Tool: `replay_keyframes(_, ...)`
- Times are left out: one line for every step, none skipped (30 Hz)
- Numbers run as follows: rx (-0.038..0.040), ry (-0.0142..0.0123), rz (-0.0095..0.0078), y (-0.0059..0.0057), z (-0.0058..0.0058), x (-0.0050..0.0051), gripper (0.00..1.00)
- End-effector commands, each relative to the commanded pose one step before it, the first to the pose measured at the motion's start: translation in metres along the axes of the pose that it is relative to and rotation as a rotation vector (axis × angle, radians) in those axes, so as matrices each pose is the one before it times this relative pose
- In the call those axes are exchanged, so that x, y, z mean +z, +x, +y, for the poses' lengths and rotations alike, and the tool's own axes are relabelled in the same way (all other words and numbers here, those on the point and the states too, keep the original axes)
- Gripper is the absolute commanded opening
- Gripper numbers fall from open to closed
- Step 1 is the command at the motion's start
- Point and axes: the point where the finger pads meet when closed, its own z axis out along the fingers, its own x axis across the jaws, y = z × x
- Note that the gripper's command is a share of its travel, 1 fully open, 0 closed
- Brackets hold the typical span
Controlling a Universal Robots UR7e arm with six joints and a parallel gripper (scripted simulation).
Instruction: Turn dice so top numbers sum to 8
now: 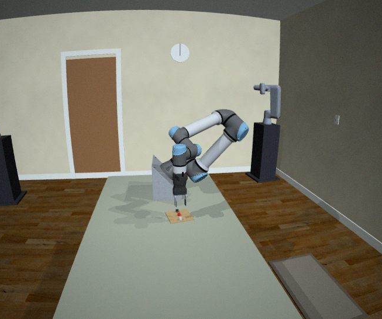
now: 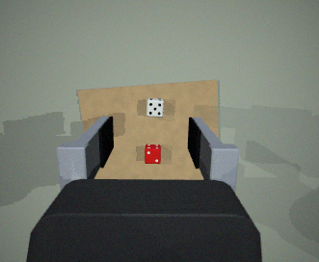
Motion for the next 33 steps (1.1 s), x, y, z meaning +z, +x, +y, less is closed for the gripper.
replay_keyframes(-0.00223, 0.00364, 0.00407, 0.00102, -0.00168, -0.00324, 1.0)
replay_keyframes(0.0, 0.0, 0.0, 0.0, 0.0, 0.0, 1.0)
replay_keyframes(0.0, 0.0, 0.0, 0.0, 0.0, 0.0, 1.0)
replay_keyframes(0.0, 0.0, 0.0, 0.0, 0.0, 0.0, 1.0)
replay_keyframes(0.0, 0.0, 0.0, 0.0, 0.0, 0.0, 1.0)
replay_keyframes(0.0, 0.0, 0.0, 0.0, 0.0, 0.0, 1.0)
replay_keyframes(0.0, 0.0, 0.0, 0.0, 0.0, -0.00003, 1.0)
replay_keyframes(0.0, 0.0, 0.0, 0.0, 0.0, -0.00018, 1.0)
replay_keyframes(0.0, 0.0, 0.0, 0.0, 0.0, -0.00046, 1.0)
replay_keyframes(0.0, 0.0, 0.0, 0.0, 0.0, -0.00084, 1.0)
replay_keyframes(0.0, 0.0, 0.0, 0.0, 0.0, -0.00128, 1.0)
replay_keyframes(0.0, 0.0, 0.0, -0.00001, 0.00001, -0.00176, 1.0)
replay_keyframes(0.0, 0.0, 0.0, 0.0, 0.0, -0.00228, 1.0)
replay_keyframes(0.0, 0.0, 0.0, -0.00001, 0.00001, -0.00278, 1.0)
replay_keyframes(0.0, 0.0, 0.0, 0.00001, -0.00001, -0.00329, 1.0)
replay_keyframes(0.0, 0.0, 0.0, 0.0, 0.0, -0.00376, 1.0)
replay_keyframes(0.0, 0.0, 0.0, 0.0, 0.0, -0.00419, 1.0)
replay_keyframes(0.0, 0.0, 0.0, 0.0, 0.0, -0.00456, 1.0)
replay_keyframes(0.0, 0.0, 0.0, 0.0, 0.0, -0.00486, 1.0)
replay_keyframes(0.0, 0.0, 0.0, 0.0, 0.0, -0.00509, 1.0)
replay_keyframes(0.0, 0.0, 0.0, 0.0, 0.0, -0.00524, 1.0)
replay_keyframes(0.0, 0.0, 0.0, 0.0, 0.0, 0.0, 1.0)
replay_keyframes(0.0, 0.0, 0.0, 0.0, 0.0, 0.0, 1.0)
replay_keyframes(0.0, 0.0, 0.0, 0.0, 0.0, -0.00529, 1.0)
replay_keyframes(0.0, 0.0, 0.0, 0.0, 0.0, -0.00525, 1.0)
replay_keyframes(0.0, 0.0, 0.0, 0.0, 0.0, -0.00511, 1.0)
replay_keyframes(0.0, 0.0, 0.0, 0.0, 0.0, -0.00488, 1.0)
replay_keyframes(0.0, 0.0, 0.0, 0.0, 0.0, -0.00456, 1.0)
replay_keyframes(0.0, 0.0, 0.0, 0.0, 0.0, -0.00416, 1.0)
replay_keyframes(0.0, 0.0, 0.0, 0.0, 0.0, -0.0037, 1.0)
replay_keyframes(0.0, 0.0, 0.0, 0.0, 0.0, -0.00317, 1.0)
replay_keyframes(0.0, 0.0, 0.0, 0.0, 0.0, -0.00261, 1.0)
replay_keyframes(0.0, 0.0, 0.0, 0.0, 0.0, -0.00205, 1.0)
